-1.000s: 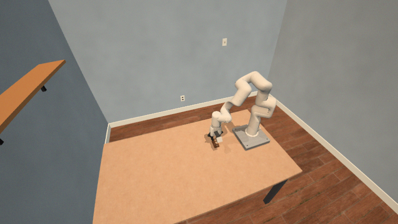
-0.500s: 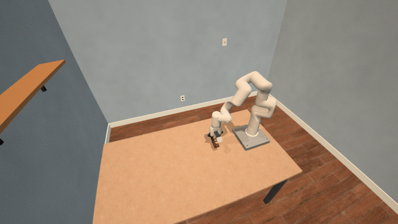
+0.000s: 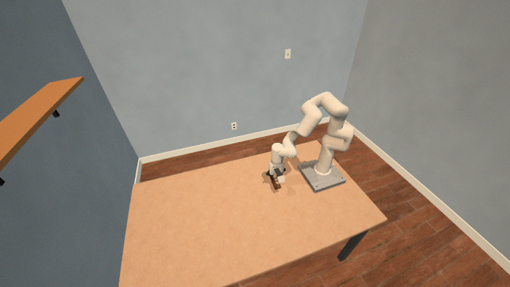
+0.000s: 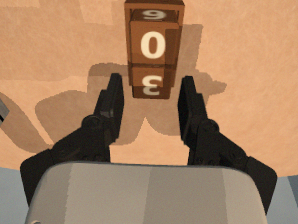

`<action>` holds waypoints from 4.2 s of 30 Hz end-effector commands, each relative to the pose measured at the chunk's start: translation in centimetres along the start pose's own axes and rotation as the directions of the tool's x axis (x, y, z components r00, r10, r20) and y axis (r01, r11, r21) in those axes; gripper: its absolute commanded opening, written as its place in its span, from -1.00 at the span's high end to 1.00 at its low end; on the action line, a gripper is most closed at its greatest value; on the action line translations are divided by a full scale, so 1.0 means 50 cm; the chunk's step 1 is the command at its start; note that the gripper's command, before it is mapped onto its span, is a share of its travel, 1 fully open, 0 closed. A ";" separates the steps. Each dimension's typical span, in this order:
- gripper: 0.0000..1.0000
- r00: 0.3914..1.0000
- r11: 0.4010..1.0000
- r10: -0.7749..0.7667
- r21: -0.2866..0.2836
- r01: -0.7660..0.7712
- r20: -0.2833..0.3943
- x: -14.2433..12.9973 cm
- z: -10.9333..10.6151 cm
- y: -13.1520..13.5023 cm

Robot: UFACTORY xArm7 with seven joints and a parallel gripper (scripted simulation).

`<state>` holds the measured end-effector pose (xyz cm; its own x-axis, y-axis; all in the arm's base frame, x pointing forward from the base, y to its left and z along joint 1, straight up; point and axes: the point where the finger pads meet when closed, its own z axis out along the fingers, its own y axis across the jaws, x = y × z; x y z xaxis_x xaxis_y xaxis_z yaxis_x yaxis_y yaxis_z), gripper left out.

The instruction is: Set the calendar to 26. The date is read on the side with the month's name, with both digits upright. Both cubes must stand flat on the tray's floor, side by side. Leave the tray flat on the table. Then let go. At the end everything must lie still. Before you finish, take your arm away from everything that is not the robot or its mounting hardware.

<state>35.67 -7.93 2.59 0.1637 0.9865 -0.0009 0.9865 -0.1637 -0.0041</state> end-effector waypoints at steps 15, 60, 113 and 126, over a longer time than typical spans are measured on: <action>0.01 1.000 1.000 0.000 -0.003 0.000 -0.001 0.000 0.045 0.003; 0.43 1.000 1.000 0.000 -0.003 0.000 -0.001 0.000 0.049 0.003; 0.43 1.000 1.000 0.000 -0.003 0.000 -0.001 0.000 -0.034 0.003; 0.43 1.000 1.000 0.000 -0.002 0.000 -0.001 0.000 -0.105 0.002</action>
<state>35.74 -8.02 6.12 0.1625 0.9867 0.0079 0.9867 -0.1624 -0.0100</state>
